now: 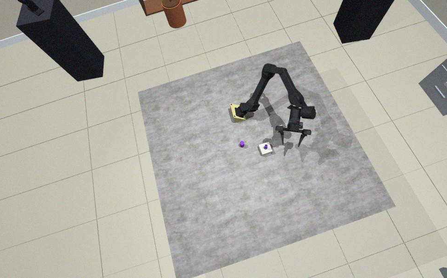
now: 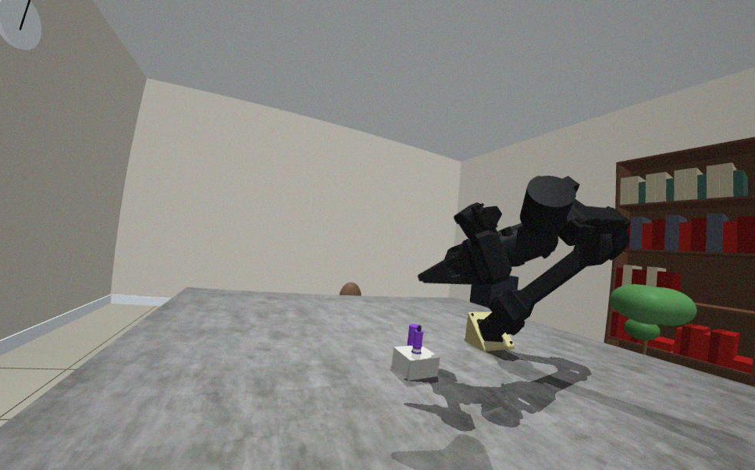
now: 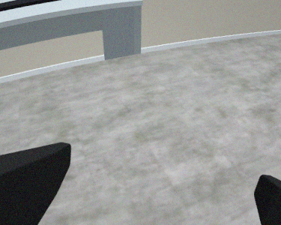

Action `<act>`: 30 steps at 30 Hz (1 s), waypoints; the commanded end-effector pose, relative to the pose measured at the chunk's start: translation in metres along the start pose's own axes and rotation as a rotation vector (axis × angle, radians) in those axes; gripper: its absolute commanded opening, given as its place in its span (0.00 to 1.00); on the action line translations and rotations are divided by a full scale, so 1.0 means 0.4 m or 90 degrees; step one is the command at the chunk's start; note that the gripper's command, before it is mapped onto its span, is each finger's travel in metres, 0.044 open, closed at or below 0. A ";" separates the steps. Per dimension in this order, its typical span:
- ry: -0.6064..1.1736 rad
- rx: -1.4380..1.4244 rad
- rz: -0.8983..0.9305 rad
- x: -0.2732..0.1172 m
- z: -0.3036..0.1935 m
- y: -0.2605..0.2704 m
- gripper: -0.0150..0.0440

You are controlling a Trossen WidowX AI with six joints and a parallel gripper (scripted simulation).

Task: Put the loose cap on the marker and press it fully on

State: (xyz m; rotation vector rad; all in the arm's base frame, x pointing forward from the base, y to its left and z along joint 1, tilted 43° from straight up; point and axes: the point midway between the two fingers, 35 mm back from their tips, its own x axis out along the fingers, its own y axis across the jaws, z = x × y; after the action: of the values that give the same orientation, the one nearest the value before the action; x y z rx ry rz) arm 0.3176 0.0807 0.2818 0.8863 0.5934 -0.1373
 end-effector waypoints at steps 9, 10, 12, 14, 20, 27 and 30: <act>0.177 -0.388 -0.146 0.112 -0.001 -0.204 0.66; 0.210 -0.432 -0.154 0.121 -0.003 -0.232 0.66; 0.279 -0.517 -0.160 0.134 -0.005 -0.287 0.66; 0.339 -0.582 -0.153 0.142 -0.009 -0.332 0.66; 0.465 -0.704 -0.104 0.147 -0.019 -0.424 0.66; 0.596 -0.824 0.025 0.137 -0.036 -0.521 0.66; 0.637 -0.868 0.102 0.128 -0.044 -0.558 0.66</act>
State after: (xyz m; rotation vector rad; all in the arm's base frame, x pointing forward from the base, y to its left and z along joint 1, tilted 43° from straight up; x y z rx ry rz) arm 0.3088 -0.0100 0.1387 -0.1831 1.2116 0.2828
